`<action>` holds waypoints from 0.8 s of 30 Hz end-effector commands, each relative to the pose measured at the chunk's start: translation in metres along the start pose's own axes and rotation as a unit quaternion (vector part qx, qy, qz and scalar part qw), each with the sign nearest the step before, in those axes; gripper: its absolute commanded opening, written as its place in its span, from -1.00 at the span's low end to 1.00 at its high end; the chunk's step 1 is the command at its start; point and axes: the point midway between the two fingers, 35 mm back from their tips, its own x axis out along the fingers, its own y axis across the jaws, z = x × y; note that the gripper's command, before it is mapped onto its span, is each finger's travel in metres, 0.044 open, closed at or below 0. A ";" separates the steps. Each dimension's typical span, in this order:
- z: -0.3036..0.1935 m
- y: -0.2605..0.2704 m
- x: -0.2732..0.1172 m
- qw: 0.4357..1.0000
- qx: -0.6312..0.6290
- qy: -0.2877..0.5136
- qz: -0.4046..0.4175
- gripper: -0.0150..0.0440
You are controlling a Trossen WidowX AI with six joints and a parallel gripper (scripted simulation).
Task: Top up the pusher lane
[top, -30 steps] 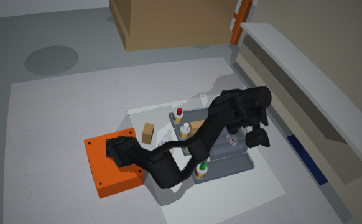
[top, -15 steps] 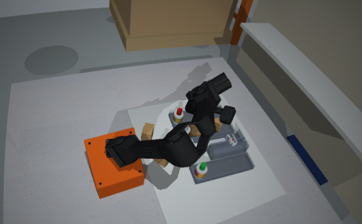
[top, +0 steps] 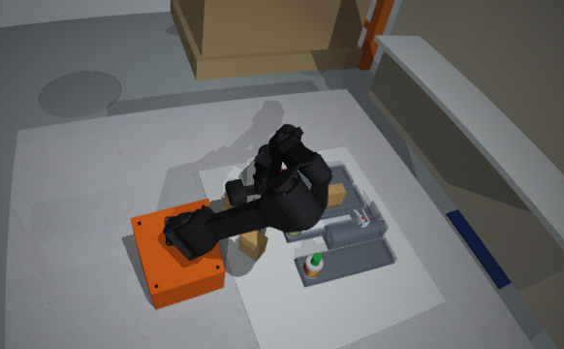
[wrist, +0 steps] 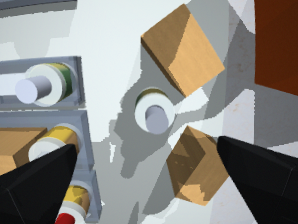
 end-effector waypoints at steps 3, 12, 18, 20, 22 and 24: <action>-0.002 -0.009 0.001 1.000 -0.020 -0.004 -0.015 1.00; -0.001 -0.010 0.028 1.000 -0.020 -0.005 -0.015 1.00; -0.002 -0.011 0.040 1.000 -0.020 -0.005 -0.015 1.00; -0.002 -0.011 0.050 1.000 -0.020 -0.006 -0.015 1.00; -0.002 -0.012 0.054 1.000 -0.020 -0.006 -0.015 1.00; -0.002 -0.012 0.055 1.000 -0.020 -0.006 -0.015 1.00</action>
